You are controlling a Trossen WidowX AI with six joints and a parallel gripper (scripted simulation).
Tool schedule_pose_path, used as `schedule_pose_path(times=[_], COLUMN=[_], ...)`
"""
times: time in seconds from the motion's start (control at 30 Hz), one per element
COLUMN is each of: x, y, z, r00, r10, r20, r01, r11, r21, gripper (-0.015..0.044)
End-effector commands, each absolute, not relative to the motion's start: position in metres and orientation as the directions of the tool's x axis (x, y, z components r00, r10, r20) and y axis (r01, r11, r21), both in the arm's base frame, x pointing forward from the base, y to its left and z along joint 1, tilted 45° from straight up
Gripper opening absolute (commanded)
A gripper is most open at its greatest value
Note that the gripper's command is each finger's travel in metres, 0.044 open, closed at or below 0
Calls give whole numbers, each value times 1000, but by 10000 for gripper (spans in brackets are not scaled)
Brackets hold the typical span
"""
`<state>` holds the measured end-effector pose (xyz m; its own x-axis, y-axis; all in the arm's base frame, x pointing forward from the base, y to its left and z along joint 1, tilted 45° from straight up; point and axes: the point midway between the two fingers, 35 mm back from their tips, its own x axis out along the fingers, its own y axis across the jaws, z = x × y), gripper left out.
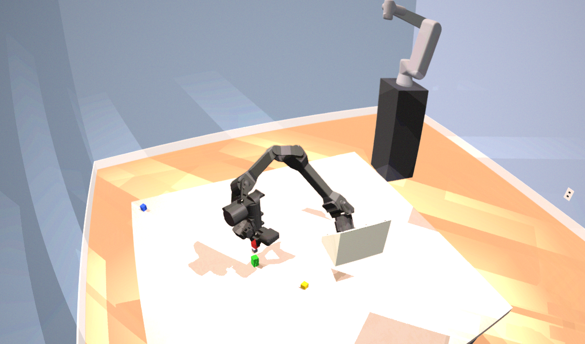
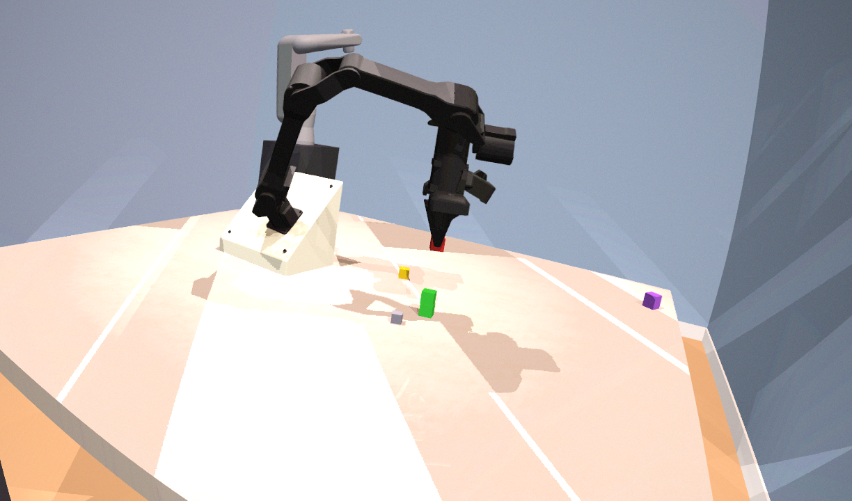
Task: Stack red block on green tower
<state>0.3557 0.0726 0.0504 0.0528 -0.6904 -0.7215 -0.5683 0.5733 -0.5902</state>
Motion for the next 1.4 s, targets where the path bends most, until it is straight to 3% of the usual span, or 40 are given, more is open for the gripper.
schedule_pose_path(times=[0.0, 0.73, 1.37], x=[361, 366, 366], y=[67, 16, 15], z=[58, 9, 8], r00=[61, 62, 62], r10=[-699, -700, -700], r20=[-713, -711, -711], r01=[-581, -580, -580], r11=[556, 555, 555], r21=[-595, -596, -596], gripper=[0, 0, 0])
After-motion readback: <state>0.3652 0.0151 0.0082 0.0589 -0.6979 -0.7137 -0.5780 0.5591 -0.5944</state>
